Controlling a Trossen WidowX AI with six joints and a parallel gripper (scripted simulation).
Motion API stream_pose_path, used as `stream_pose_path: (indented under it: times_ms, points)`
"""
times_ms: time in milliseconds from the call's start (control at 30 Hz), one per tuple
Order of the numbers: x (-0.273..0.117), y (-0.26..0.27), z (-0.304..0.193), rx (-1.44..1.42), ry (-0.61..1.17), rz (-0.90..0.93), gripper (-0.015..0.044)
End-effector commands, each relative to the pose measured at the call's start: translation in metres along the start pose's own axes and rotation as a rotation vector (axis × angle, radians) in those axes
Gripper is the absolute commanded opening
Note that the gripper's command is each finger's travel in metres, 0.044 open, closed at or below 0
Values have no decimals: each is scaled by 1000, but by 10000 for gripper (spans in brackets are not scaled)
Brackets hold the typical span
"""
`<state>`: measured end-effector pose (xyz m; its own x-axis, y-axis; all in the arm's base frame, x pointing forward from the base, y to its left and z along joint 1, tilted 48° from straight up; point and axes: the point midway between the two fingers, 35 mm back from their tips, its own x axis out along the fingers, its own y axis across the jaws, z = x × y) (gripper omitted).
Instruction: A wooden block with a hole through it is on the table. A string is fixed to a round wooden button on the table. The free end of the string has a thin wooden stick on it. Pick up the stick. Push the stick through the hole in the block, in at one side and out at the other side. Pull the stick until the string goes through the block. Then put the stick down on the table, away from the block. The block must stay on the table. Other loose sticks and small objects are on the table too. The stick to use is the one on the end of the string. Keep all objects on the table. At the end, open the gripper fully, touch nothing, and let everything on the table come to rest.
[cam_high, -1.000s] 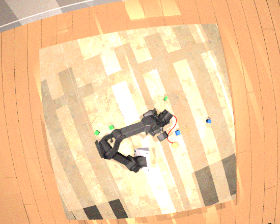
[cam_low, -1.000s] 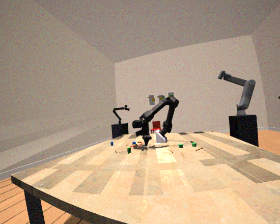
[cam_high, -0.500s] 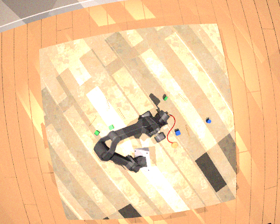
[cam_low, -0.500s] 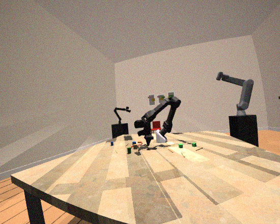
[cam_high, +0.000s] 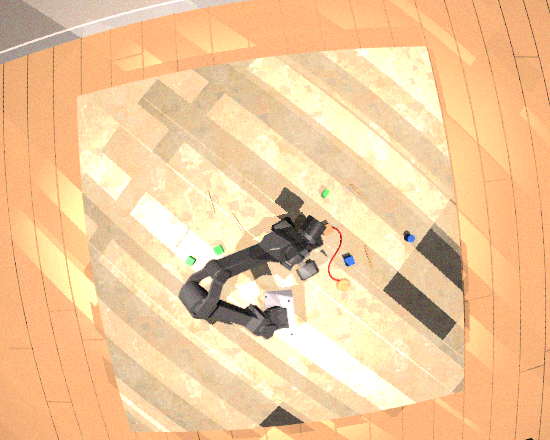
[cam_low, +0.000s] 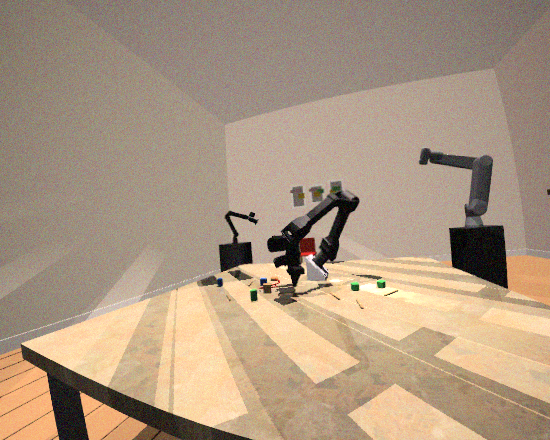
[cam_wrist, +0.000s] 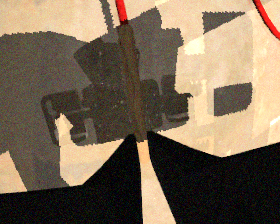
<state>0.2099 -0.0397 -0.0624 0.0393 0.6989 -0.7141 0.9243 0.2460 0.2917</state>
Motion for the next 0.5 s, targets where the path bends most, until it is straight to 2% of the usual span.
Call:
stream_pose_path:
  times_ms: [0,467]
  points:
    - [0,4,-5,29,4,1,0]
    - [11,1,-19,19,4,40,0]
